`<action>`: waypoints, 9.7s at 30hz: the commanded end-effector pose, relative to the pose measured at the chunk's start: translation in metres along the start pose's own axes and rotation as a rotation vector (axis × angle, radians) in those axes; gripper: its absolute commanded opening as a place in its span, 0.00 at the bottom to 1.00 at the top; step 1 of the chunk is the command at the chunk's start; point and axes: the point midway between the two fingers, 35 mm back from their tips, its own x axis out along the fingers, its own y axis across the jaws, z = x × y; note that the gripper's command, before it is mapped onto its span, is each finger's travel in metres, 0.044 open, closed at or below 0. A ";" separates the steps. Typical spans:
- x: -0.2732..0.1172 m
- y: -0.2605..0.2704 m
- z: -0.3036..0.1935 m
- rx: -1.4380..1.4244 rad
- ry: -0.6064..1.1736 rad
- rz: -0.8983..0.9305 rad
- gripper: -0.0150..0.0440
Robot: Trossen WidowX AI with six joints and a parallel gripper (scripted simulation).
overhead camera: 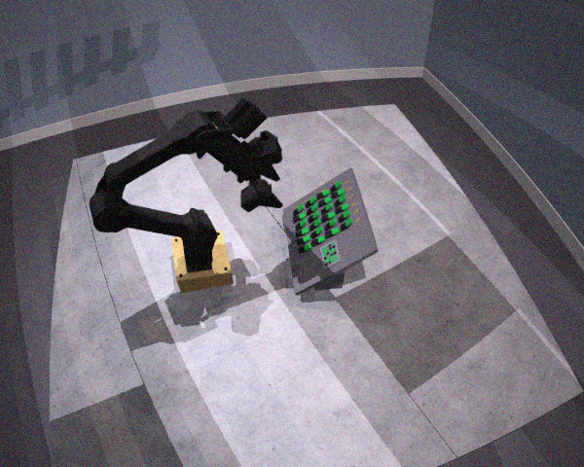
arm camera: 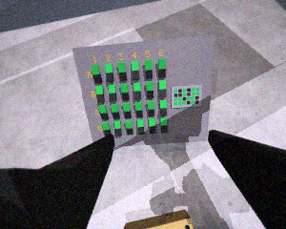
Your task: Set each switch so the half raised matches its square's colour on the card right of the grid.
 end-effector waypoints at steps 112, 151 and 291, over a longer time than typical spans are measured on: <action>0.161 -0.024 0.013 -0.020 -0.028 0.008 0.25; 0.131 0.054 -0.009 -0.015 0.028 0.013 0.25; 0.145 0.080 -0.070 -0.014 -0.021 0.015 0.25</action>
